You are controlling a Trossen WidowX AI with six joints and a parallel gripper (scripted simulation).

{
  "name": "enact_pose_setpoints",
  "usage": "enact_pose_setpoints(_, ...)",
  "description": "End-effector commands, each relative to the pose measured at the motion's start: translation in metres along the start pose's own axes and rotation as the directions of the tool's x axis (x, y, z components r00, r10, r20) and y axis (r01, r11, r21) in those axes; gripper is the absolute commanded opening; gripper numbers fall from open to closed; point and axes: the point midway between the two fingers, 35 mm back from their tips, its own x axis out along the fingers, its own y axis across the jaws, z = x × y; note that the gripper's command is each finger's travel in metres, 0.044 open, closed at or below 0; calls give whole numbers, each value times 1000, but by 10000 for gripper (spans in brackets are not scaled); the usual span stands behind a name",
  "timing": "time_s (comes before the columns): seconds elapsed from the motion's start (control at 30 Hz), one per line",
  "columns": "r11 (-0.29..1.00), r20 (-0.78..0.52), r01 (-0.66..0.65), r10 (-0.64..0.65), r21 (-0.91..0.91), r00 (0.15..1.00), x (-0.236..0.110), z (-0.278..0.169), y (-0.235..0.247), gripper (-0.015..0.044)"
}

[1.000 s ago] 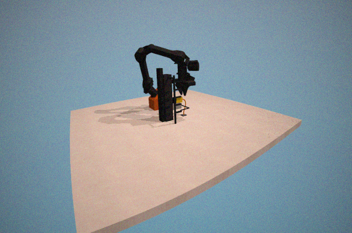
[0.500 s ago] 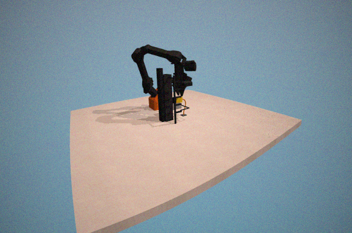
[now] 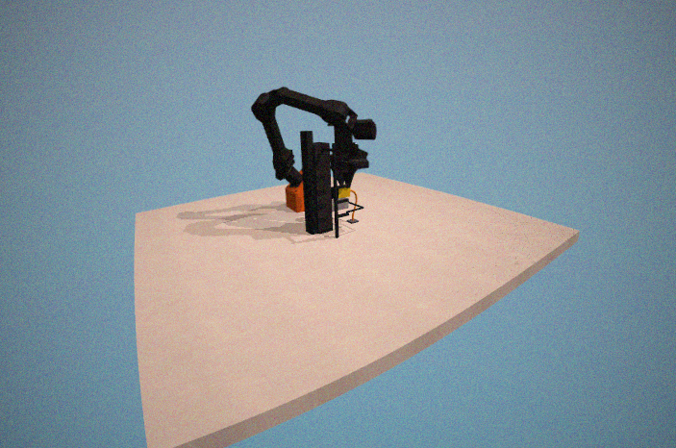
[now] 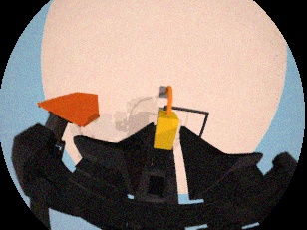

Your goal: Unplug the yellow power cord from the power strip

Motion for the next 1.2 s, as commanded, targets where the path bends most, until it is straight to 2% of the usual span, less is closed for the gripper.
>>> enact_pose_setpoints(0.0, 1000, -7, -2, 2, -8, 1000, 5, -1, 1, 160)
enact_pose_setpoints(0.1, 1000, -7, -2, 2, -8, 1000, 5, -1, 1, 160)
enact_pose_setpoints(0.23, 1000, 0, -1, 1, 1, 1000, 2, 0, 0, 55)
enact_pose_setpoints(0.5, 1000, 0, -1, 1, 1, 1000, 2, 0, 0, 2)
enact_pose_setpoints(1.17, 1000, 1, -1, 1, -3, 1000, 1, 28, -2, 0)
